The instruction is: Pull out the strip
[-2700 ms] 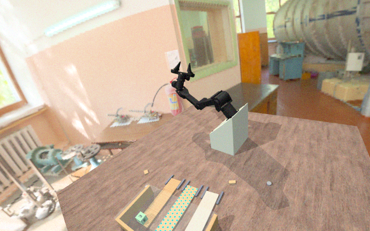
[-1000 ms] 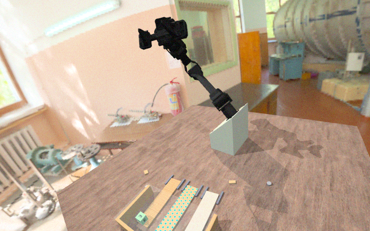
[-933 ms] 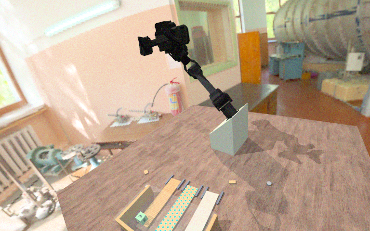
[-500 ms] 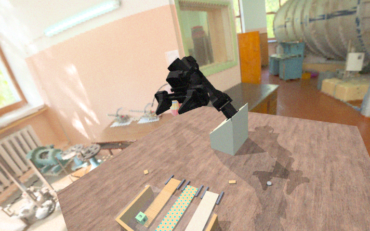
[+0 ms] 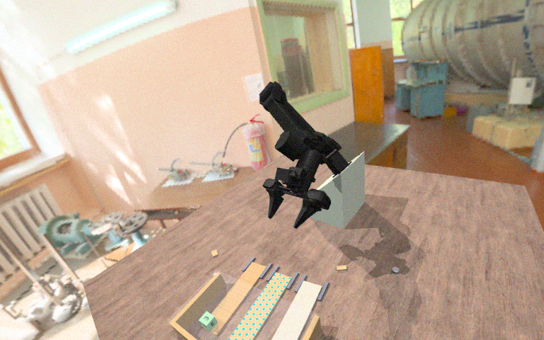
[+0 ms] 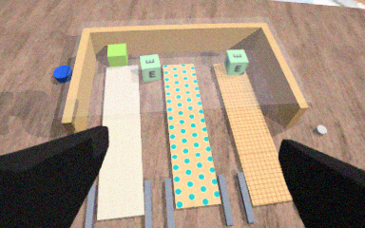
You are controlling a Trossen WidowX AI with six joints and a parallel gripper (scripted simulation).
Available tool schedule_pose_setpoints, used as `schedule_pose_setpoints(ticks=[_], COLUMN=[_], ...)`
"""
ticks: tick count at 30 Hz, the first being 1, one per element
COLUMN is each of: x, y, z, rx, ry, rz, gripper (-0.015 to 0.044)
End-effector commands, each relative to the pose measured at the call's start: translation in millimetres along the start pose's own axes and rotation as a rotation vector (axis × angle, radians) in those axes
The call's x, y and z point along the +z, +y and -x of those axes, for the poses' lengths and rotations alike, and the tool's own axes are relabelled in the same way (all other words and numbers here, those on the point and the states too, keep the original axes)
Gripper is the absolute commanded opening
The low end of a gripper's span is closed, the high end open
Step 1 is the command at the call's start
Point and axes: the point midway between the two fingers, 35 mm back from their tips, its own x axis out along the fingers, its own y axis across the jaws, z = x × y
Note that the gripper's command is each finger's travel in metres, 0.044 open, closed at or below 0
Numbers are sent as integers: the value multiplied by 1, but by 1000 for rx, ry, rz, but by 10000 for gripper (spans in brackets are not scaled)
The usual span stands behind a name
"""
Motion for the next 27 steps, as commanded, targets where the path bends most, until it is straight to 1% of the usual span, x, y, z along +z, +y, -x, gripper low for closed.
schedule_pose_setpoints(ticks=[1,9,12,18,24,27], x=[-3,-3,-3,-11,-19,-24], y=[-2,-2,-3,-21,-45,-61], z=[0,0,-14,-64,-101,-114], rx=[-11,-11,-15,-17,5,22], ry=[5,5,67,321,553,669], rz=[-7,-7,11,70,120,140], gripper=[400,400,321,164,6,0])
